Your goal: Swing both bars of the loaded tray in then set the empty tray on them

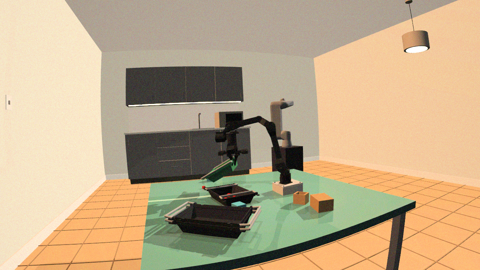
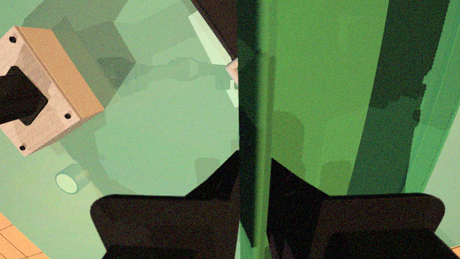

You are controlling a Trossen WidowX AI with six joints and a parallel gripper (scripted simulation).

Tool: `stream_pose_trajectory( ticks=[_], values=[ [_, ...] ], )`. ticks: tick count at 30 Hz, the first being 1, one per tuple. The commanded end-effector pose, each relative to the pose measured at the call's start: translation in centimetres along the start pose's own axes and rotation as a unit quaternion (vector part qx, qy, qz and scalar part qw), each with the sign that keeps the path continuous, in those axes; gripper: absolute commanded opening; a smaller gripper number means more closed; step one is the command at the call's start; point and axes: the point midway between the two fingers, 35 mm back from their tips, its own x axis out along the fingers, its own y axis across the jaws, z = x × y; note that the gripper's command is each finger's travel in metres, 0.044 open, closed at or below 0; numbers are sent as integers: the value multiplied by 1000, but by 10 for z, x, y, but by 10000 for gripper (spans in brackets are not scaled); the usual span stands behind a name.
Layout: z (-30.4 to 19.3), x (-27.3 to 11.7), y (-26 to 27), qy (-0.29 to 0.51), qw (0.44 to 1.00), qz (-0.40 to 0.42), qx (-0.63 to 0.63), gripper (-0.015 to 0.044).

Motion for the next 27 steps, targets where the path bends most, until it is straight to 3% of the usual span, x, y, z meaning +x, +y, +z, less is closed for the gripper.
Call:
stream_pose_trajectory(
  ticks=[1, 27],
  values=[
    [16, -6, -1, 2, 999, -13, -32, 0],
    [112, -7, 14, 0, 977, -15, -210, 0]
  ],
)
